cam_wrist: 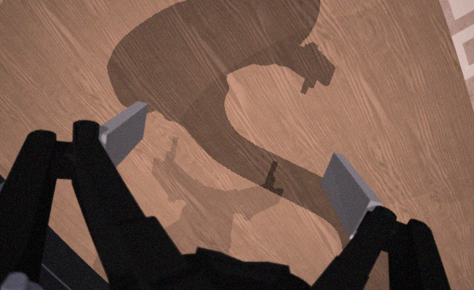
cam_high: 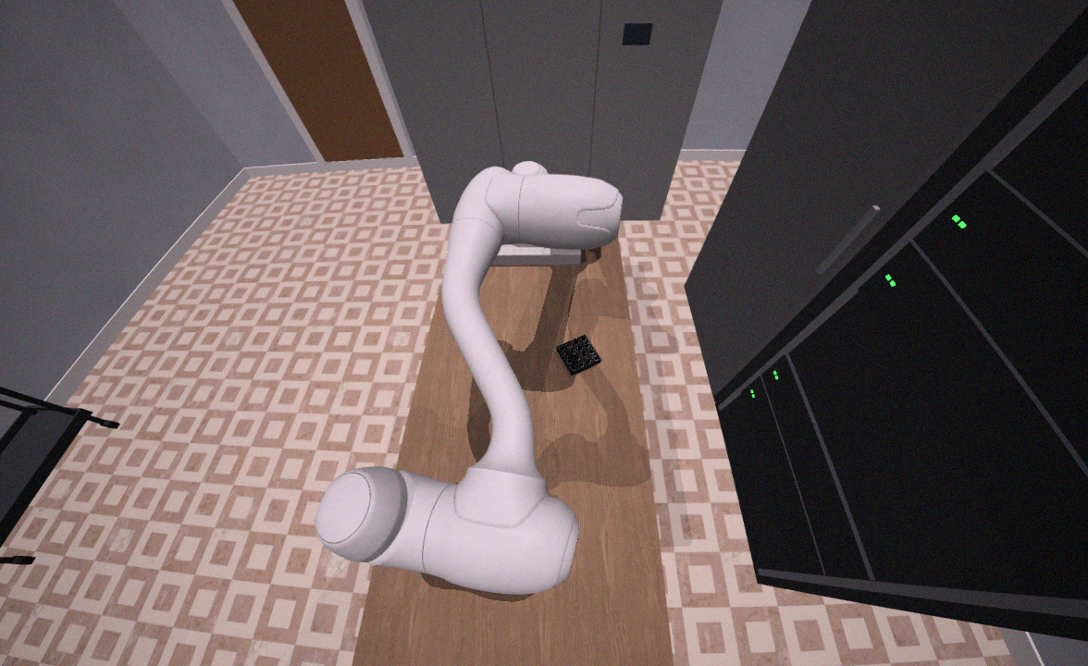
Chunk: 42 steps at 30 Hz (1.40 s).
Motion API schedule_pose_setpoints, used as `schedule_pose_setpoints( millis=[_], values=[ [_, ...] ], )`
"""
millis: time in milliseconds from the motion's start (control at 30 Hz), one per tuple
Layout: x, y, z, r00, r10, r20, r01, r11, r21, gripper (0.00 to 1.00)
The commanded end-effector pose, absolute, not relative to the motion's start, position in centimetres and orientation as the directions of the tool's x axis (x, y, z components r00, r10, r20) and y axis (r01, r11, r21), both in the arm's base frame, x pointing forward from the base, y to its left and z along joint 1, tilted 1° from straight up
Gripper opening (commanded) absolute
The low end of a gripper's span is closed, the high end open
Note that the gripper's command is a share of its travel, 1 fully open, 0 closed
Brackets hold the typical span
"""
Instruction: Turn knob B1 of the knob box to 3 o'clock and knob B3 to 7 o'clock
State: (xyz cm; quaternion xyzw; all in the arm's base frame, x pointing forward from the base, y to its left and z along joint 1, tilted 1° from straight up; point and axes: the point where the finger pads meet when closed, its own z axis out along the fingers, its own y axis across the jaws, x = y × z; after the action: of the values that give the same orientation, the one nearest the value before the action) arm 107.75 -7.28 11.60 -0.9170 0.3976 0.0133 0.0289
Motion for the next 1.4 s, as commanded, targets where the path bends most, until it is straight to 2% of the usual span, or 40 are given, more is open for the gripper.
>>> schedule_pose_setpoints(
  millis=[0, 500, 900, 1067, 1100, 1367],
  values=[
    [107.7, -7.2, 11.6, 0.685, -0.727, -0.047, -0.729, -0.684, -0.043, 1.0],
    [99.2, 2.5, 11.3, 0.847, -0.53, -0.032, -0.531, -0.847, -0.038, 1.0],
    [86.7, 10.2, 9.9, 0.955, -0.295, -0.02, -0.295, -0.955, -0.03, 1.0],
    [83.6, 11.6, 9.4, 0.971, -0.239, -0.018, -0.24, -0.97, -0.027, 1.0],
    [80.5, 12.8, 9.0, 0.982, -0.188, -0.016, -0.188, -0.982, -0.025, 1.0],
    [72.6, 15.0, 7.7, 0.998, -0.059, -0.012, -0.059, -0.998, -0.02, 1.0]
  ],
)
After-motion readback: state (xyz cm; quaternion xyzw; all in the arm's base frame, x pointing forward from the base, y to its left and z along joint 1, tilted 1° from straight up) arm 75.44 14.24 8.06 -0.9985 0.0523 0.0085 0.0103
